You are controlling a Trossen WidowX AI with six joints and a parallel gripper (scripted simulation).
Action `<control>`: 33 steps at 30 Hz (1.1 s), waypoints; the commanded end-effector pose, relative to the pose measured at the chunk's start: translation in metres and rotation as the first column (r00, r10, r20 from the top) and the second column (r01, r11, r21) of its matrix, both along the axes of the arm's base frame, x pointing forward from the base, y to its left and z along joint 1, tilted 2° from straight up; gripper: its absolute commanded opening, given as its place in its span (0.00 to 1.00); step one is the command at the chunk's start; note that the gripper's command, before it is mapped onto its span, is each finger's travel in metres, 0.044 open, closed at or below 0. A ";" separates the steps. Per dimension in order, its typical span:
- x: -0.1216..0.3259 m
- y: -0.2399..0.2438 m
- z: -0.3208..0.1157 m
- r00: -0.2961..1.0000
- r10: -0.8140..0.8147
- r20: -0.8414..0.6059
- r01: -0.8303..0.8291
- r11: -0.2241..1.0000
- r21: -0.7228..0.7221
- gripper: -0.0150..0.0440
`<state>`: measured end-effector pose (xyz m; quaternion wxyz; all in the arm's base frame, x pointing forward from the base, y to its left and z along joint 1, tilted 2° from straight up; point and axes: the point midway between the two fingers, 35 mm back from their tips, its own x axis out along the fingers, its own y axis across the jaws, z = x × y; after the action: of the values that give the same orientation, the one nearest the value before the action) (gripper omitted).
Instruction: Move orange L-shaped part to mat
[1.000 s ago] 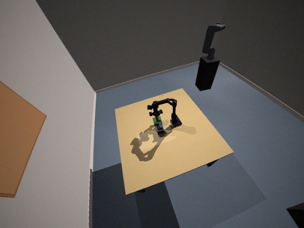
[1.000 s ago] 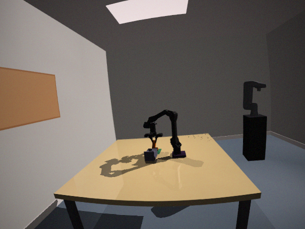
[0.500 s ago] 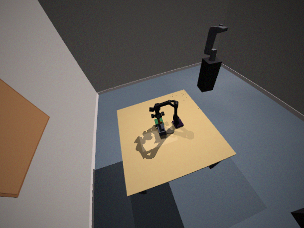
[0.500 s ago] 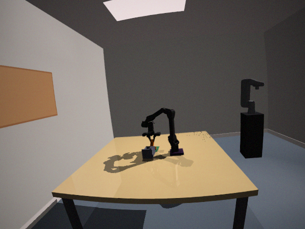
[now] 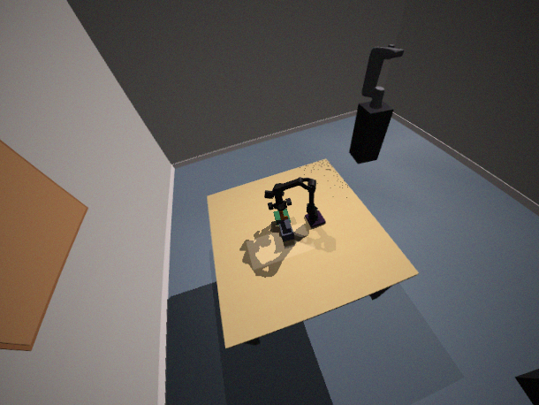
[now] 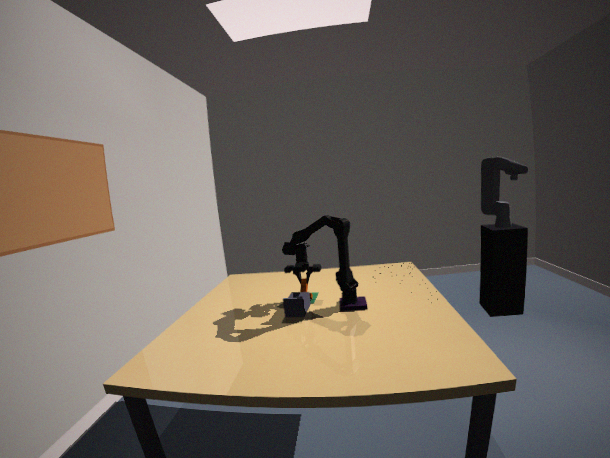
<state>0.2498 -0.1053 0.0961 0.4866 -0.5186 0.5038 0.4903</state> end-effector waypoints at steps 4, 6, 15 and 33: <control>0.000 0.000 0.000 1.000 0.000 0.000 0.000 1.000 0.000 0.43; 0.000 0.000 0.000 1.000 0.000 0.000 0.000 1.000 0.000 0.52; 0.003 0.000 0.037 1.000 0.002 0.000 -0.002 1.000 -0.001 0.92; 0.001 0.003 0.086 1.000 0.010 0.013 -0.010 1.000 -0.005 0.93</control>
<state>0.2511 -0.1022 0.1831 0.4864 -0.5260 0.4990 0.4877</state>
